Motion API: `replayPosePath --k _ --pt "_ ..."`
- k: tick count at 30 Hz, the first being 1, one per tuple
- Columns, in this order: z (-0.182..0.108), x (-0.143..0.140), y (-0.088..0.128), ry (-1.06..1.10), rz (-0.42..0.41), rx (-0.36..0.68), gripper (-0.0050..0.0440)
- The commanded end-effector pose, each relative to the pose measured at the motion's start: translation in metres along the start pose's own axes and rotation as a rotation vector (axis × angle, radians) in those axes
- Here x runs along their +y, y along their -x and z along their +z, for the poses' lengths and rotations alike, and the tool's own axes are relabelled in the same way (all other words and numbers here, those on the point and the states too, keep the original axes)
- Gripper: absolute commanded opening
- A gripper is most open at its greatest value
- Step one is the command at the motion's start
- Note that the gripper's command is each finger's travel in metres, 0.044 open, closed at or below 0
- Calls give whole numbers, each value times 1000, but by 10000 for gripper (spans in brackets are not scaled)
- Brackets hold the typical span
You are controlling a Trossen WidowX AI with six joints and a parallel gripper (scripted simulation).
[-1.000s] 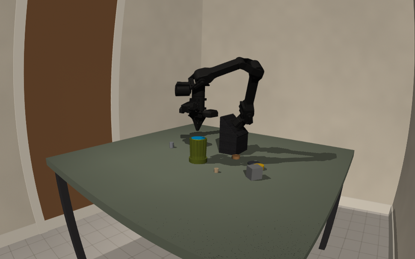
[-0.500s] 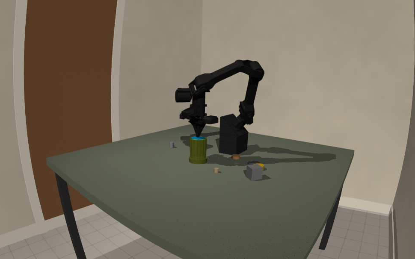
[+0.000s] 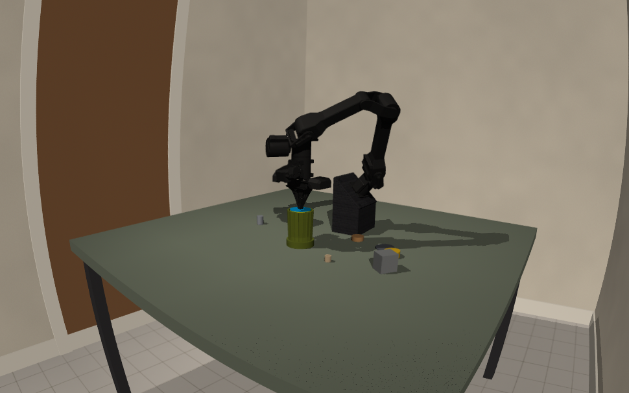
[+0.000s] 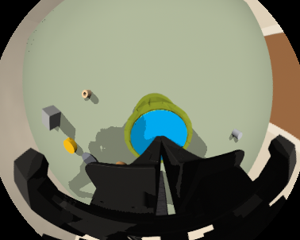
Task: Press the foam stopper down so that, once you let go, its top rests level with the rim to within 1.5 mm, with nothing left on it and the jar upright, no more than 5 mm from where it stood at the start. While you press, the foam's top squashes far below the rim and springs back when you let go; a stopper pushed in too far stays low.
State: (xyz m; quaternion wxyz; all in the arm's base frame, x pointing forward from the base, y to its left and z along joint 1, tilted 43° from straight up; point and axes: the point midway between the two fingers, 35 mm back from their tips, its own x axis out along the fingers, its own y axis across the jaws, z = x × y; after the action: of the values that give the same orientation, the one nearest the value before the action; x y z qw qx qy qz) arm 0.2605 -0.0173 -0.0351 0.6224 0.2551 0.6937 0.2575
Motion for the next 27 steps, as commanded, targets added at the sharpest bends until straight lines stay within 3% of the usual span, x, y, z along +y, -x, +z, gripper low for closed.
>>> replayPosePath --k 1,27 --pt "0 1 -1 -4 6 -2 0" --pt "-2 1 -3 -4 6 -1 0"
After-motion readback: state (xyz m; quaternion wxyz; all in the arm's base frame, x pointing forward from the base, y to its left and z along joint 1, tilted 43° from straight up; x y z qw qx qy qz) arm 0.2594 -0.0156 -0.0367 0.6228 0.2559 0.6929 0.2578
